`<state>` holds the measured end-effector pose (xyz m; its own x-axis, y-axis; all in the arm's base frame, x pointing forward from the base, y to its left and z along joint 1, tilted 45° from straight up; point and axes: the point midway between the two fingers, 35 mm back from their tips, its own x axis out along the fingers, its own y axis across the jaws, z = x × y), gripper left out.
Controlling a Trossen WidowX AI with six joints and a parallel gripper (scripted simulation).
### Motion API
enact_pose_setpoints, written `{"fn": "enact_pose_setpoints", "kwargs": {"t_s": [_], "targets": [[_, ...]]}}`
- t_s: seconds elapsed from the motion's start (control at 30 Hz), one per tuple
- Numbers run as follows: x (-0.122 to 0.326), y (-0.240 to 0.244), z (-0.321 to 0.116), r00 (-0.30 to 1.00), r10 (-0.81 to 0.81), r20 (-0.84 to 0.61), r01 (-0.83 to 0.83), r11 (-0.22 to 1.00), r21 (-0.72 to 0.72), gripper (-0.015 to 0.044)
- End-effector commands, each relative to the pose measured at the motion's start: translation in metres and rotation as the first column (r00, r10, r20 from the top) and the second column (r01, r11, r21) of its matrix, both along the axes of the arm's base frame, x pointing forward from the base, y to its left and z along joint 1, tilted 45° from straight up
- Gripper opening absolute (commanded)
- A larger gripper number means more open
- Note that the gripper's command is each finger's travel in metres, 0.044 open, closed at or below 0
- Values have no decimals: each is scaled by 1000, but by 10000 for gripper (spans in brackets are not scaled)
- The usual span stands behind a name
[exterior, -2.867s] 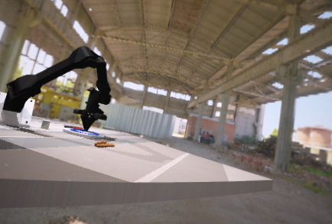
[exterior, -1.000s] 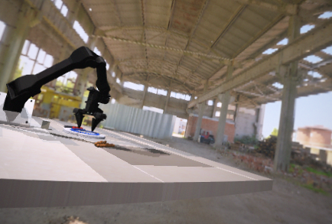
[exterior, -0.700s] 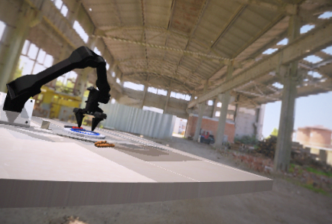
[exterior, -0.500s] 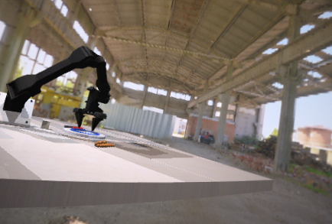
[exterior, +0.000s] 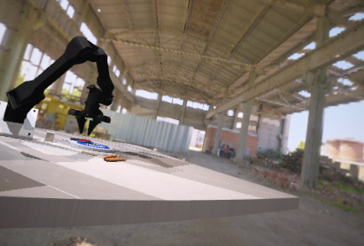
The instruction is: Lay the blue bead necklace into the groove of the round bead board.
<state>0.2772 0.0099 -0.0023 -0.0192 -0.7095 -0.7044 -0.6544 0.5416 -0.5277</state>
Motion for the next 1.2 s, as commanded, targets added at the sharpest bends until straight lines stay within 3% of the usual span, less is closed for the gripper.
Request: {"fn": "enact_pose_setpoints", "kwargs": {"t_s": [0.0,1.17], "targets": [[-18,-3,10,998,49,-50,-48,999,6,120],[-19,-31,-19,998,49,-50,-48,999,4,120]]}}
